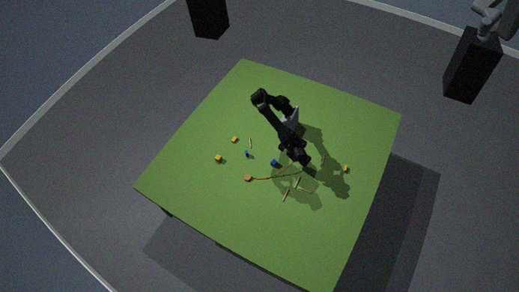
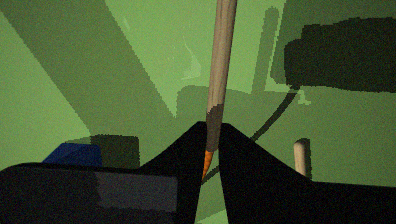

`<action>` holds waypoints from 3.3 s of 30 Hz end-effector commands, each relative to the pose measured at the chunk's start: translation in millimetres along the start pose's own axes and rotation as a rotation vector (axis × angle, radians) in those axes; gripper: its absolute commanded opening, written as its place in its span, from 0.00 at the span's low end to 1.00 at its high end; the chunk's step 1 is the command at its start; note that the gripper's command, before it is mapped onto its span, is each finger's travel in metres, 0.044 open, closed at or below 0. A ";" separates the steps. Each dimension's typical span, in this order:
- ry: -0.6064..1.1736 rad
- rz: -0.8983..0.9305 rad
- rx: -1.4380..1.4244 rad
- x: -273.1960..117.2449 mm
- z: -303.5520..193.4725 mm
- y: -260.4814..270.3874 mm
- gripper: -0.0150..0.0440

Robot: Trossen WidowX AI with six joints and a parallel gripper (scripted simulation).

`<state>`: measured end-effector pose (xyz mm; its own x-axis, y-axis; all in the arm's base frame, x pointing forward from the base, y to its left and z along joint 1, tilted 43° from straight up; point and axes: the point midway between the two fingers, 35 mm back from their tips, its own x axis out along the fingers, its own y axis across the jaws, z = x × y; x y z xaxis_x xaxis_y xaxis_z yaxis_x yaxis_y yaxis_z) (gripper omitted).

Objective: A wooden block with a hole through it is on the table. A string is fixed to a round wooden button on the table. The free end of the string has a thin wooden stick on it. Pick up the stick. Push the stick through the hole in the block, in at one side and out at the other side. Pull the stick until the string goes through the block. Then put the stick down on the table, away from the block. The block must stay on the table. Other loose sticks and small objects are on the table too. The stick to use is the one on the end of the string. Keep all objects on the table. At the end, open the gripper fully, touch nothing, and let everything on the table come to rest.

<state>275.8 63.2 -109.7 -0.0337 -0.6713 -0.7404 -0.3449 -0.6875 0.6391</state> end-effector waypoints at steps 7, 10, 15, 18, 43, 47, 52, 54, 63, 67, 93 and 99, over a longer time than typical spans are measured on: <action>0.001 -0.002 0.001 -1.1 -0.4 -0.3 0.25; 0.001 -0.002 0.007 -1.1 -0.5 -0.3 0.25; 0.001 -0.003 0.167 -1.5 -4.4 -1.1 0.25; 0.001 -0.005 0.278 -1.8 -7.1 -1.5 0.25; -0.003 -0.008 1.198 -3.1 -28.5 -4.4 0.25; -0.005 -0.008 1.345 -3.1 -32.0 -4.7 0.25; -0.006 -0.008 1.529 -3.3 -36.4 -5.0 0.25; -0.007 -0.008 1.603 -3.4 -38.1 -5.1 0.25; -0.008 -0.008 1.933 -3.6 -45.8 -5.4 0.25; -0.009 -0.008 2.080 -3.7 -49.3 -5.4 0.25; -0.014 -0.008 3.035 -3.8 -71.7 -4.5 0.25; -0.015 -0.008 3.256 -3.8 -76.8 -4.0 0.25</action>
<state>345.2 48.4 -95.2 -0.0289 -0.6642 -0.7470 0.3287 0.6995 -0.6346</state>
